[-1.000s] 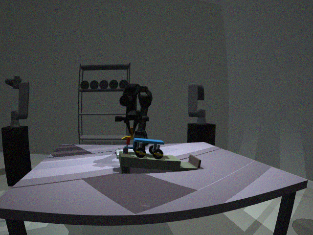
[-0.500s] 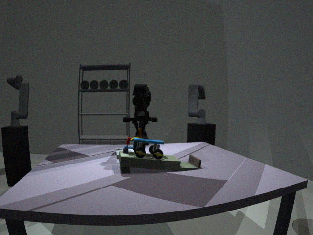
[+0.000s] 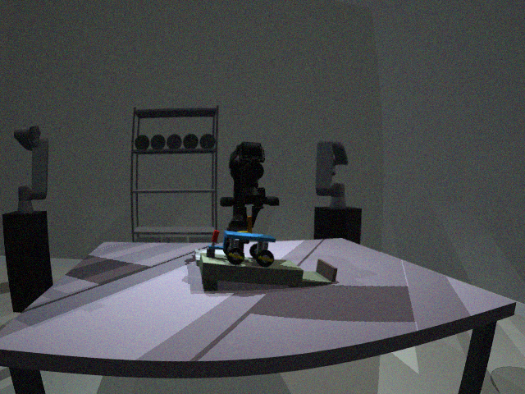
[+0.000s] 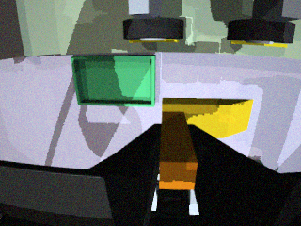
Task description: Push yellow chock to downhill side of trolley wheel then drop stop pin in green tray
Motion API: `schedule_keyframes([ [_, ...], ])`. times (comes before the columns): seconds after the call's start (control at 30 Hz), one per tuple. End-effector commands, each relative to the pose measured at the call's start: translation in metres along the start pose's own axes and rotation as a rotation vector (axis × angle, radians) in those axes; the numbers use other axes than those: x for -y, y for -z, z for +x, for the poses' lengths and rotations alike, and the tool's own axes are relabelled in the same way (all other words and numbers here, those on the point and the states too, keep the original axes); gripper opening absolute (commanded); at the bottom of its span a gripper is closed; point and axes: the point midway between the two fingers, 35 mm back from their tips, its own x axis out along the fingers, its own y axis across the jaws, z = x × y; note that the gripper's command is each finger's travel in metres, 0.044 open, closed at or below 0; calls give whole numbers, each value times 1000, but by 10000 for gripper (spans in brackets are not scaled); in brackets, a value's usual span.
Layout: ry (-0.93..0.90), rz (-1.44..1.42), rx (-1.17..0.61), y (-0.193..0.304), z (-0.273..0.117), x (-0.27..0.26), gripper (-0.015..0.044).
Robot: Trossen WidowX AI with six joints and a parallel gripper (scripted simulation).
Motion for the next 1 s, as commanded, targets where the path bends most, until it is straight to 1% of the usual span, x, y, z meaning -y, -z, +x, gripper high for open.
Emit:
schedule_keyframes([
  [0.0,3,4,3,-4,1,-14,0],
  [0.97,-7,4,5,-27,7,-117,0],
])
